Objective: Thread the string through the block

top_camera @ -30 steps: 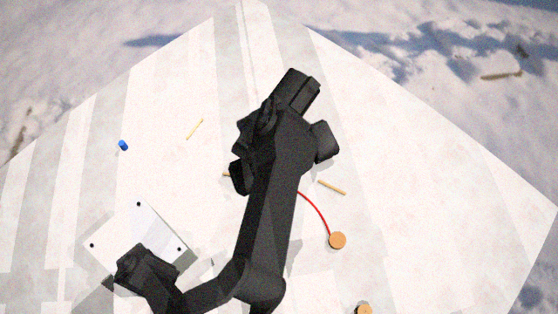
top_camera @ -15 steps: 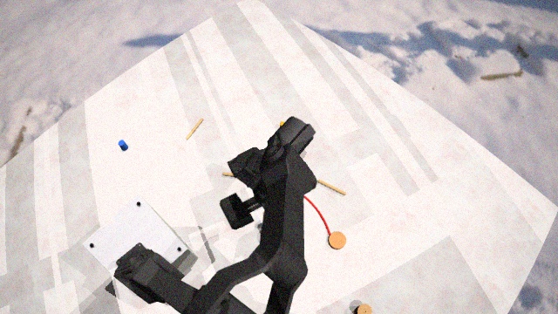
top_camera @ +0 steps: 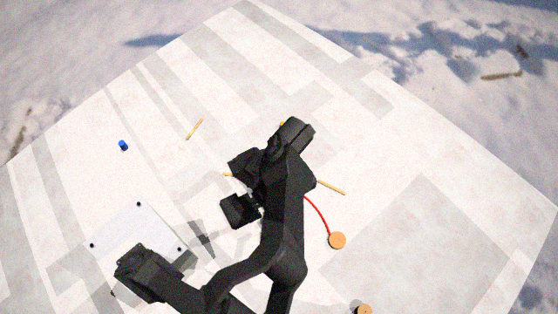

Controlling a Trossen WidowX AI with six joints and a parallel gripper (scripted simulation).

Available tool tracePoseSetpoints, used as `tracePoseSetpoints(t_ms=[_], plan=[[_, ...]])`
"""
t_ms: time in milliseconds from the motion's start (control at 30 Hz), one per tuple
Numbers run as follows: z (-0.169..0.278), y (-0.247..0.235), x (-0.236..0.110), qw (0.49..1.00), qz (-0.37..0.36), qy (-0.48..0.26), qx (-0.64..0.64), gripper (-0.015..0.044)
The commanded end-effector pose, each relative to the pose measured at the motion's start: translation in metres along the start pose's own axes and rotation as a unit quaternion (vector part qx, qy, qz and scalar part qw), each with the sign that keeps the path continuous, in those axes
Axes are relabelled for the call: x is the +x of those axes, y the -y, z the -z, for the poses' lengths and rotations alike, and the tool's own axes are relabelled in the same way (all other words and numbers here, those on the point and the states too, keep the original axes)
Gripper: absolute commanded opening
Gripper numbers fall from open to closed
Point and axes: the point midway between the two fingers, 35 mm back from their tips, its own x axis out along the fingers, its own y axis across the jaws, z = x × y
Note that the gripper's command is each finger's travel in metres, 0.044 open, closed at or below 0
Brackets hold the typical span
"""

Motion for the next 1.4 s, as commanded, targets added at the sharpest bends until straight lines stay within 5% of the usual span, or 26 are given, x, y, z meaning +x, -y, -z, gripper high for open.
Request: tracePoseSetpoints(t_ms=[0, 367, 867, 1200, 1367], plan=[[0.0, 0.0, 0.0, 1.0, 0.0, 0.0, 0.0, 0.0244], [0.0, 0.0, 0.0, 1.0, 0.0, 0.0, 0.0, 0.0], [0.0, 0.0, 0.0, 1.0, 0.0, 0.0, 0.0, 0.0], [0.0, 0.0, 0.0, 1.0, 0.0, 0.0, 0.0, 0.0244], [0.0046, 0.0021, 0.0002, 0.991, 0.0, 0.0, 0.133, 0.0139]])
